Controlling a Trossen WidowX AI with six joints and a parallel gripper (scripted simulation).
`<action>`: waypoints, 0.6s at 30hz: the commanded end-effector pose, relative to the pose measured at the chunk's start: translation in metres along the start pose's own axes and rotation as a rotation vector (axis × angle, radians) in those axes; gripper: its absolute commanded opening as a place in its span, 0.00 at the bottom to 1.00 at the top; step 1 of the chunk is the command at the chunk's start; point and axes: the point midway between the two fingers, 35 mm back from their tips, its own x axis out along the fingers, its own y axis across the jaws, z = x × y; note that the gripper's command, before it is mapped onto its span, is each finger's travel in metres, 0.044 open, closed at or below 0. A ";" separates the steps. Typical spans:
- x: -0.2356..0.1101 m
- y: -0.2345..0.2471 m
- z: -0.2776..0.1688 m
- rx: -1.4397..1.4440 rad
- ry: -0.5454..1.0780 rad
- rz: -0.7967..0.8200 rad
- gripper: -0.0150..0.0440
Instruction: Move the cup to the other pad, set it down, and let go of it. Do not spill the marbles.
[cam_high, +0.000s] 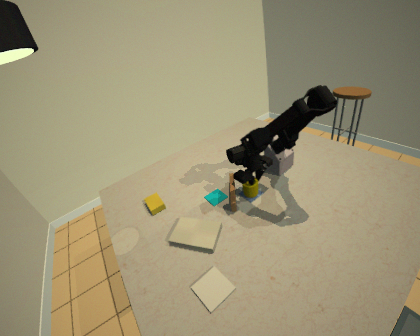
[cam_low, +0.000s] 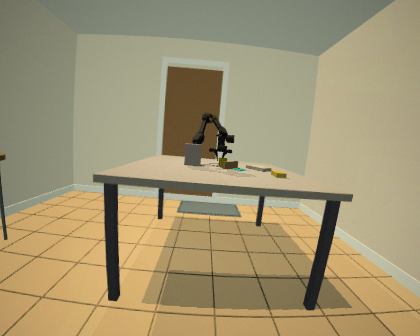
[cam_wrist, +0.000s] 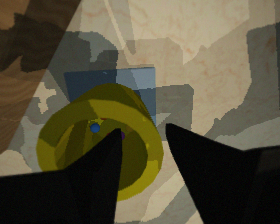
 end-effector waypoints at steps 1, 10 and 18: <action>0.009 -0.003 0.000 0.013 0.007 -0.007 0.54; 0.011 -0.004 -0.001 0.013 0.008 -0.008 0.54; 0.009 -0.002 -0.001 0.003 0.003 -0.004 0.45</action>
